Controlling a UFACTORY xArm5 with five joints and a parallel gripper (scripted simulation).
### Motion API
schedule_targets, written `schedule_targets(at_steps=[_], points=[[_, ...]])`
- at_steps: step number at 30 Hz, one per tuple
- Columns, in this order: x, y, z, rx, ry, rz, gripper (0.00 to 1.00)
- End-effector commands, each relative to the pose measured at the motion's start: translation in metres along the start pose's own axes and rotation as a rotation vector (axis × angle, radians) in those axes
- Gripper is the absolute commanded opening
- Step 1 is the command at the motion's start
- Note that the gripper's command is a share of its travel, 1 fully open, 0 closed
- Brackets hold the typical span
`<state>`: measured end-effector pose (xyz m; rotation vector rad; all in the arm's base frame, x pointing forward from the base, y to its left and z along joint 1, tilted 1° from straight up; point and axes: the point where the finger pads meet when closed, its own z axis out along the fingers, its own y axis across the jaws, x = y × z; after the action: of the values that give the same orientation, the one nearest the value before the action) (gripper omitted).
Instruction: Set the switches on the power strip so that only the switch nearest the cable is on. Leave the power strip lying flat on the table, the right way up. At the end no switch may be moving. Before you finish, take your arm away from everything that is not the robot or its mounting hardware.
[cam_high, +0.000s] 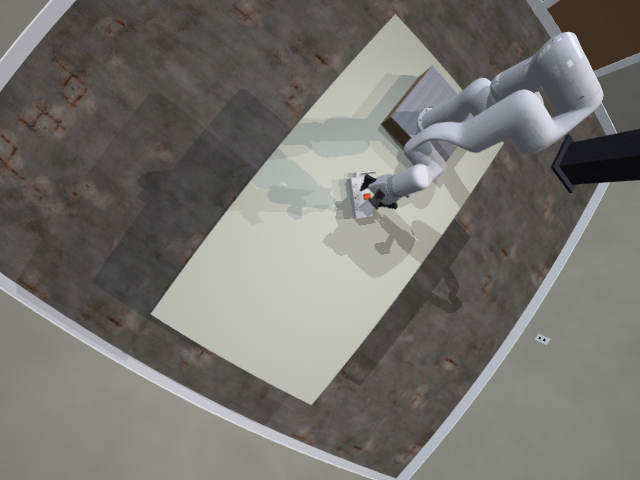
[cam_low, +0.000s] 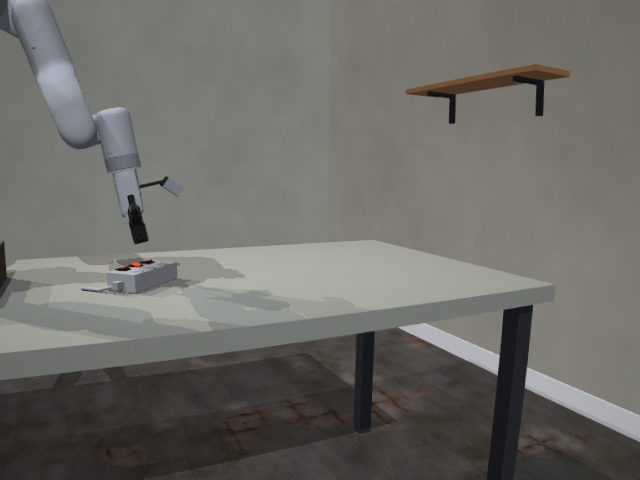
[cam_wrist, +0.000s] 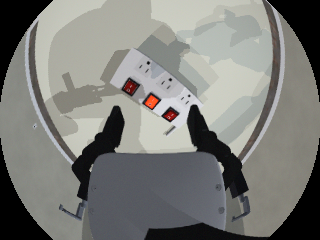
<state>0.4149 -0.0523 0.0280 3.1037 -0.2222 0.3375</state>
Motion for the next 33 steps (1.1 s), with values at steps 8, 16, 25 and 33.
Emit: schedule_targets(at_steps=[8, 16, 25, 33], points=[[0.001, 0.000, -0.001, 0.000, 0.003, 0.000, 1.00], [0.001, 0.000, -0.001, 0.000, 0.003, 0.000, 1.00], [0.001, 0.000, -0.001, 0.000, 0.003, 0.000, 1.00], [-0.002, -0.002, -0.033, 0.000, -0.096, -0.032, 1.00]])
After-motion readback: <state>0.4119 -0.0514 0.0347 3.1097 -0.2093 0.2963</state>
